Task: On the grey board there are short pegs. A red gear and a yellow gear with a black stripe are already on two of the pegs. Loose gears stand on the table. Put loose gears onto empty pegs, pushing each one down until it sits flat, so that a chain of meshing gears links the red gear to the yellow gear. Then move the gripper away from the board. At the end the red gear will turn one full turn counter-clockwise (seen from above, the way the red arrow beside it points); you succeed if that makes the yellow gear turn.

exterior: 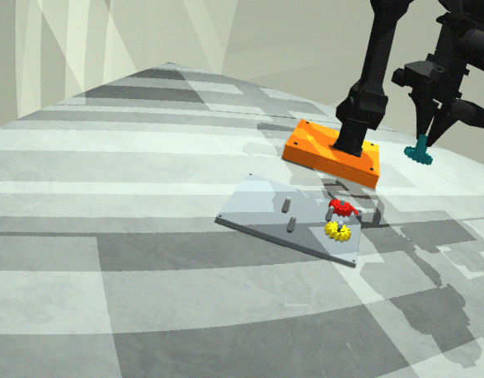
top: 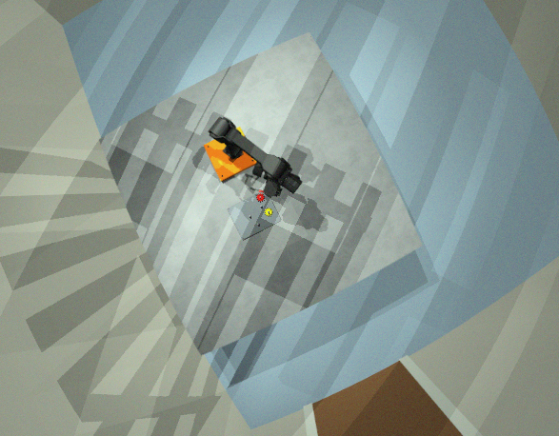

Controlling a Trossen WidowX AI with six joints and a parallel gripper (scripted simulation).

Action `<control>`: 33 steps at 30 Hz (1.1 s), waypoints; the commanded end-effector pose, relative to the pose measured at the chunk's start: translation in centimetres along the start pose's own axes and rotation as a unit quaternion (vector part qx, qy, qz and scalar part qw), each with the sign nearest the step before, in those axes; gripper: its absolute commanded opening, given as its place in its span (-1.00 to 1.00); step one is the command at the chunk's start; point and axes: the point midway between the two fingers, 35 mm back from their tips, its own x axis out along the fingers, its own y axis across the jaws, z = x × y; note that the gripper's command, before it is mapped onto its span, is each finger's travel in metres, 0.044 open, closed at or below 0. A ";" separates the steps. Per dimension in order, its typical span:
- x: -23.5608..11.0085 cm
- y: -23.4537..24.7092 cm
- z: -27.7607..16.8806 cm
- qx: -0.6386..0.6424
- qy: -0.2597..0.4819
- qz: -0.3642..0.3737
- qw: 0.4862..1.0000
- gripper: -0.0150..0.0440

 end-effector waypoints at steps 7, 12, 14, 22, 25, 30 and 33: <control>-1.0 -0.2 0.5 0.002 -0.003 0.001 1.000 -0.49; -0.4 0.0 1.4 0.003 -0.002 0.001 1.000 -0.49; -0.1 0.0 1.9 0.003 -0.002 0.001 1.000 -0.49; 0.9 0.2 3.6 0.003 -0.003 0.001 1.000 -0.49; 1.3 0.2 4.2 0.003 -0.004 0.001 1.000 -0.49; 1.9 0.1 5.3 0.003 -0.004 0.001 1.000 -0.49; 2.3 0.1 6.0 0.002 -0.005 0.002 1.000 -0.49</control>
